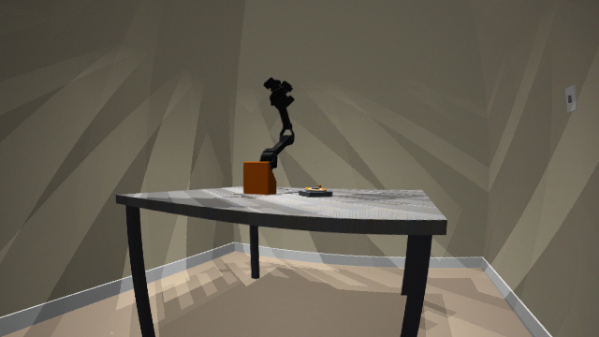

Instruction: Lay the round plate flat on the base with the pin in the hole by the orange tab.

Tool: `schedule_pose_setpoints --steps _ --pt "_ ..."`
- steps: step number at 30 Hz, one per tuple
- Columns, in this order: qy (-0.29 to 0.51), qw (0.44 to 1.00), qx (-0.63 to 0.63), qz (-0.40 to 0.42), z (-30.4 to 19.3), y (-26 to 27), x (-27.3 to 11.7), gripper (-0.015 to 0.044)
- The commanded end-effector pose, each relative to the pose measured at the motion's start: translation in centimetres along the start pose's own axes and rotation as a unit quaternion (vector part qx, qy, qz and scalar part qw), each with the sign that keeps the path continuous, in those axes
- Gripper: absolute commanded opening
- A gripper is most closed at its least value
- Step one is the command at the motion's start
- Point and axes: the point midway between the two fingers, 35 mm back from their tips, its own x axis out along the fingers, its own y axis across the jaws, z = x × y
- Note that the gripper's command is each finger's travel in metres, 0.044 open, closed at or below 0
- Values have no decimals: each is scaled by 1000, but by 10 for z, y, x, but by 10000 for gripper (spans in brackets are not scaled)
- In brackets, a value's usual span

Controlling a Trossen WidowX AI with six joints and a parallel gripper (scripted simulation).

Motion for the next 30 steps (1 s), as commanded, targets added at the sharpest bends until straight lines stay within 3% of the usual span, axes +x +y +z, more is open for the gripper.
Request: schedule_pose_setpoints --steps 1,7,15,25,30 --pt "27 996 9 81 -4 38 40 0" --pt "93 968 28 230 -14 126 93 0" --pt "188 909 28 372 -40 235 121 0" --pt "325 812 -6 485 -93 352 112 0" --pt "429 734 -43 524 -141 417 84 0"
